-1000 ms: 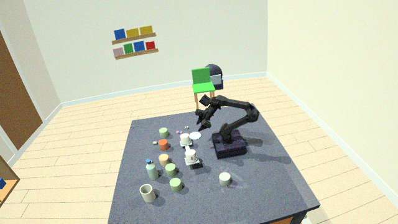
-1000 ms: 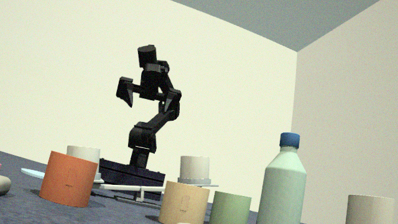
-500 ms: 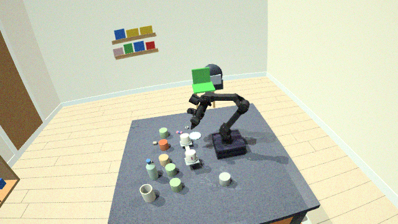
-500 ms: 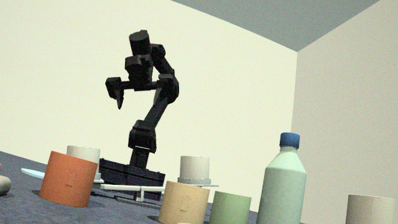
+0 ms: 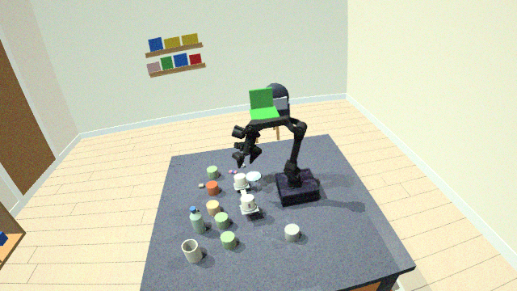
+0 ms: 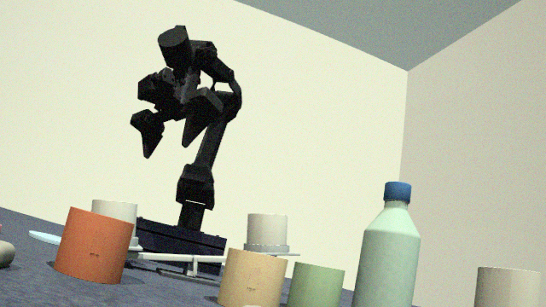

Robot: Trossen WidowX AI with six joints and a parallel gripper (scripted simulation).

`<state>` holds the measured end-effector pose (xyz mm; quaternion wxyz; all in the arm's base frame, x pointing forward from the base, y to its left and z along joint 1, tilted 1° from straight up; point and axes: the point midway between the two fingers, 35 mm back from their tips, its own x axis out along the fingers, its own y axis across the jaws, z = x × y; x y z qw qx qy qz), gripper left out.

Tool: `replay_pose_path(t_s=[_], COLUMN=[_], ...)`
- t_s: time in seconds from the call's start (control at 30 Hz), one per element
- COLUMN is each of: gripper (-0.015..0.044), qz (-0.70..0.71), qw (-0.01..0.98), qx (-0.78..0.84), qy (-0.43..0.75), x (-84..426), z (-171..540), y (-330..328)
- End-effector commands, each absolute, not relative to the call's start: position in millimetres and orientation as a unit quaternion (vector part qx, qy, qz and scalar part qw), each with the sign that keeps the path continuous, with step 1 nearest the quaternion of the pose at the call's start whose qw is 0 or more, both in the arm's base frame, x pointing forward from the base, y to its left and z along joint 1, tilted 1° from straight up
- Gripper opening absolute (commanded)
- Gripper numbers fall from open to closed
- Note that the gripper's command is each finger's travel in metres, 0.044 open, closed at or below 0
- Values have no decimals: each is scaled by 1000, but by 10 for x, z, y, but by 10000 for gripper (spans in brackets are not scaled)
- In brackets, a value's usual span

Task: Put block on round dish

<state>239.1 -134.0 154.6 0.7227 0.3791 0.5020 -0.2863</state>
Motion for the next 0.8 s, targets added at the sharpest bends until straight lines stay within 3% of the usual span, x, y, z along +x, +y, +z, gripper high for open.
replay_pose_path(t_s=[0.0, 0.53, 0.77], gripper=[440, 440, 440], qz=[-331, -498, -504], qw=[683, 516, 509], qx=[412, 506, 509], qy=[505, 479, 477], x=[2485, 2823, 2834], z=[1438, 877, 850], y=[-1462, -1857, -1870])
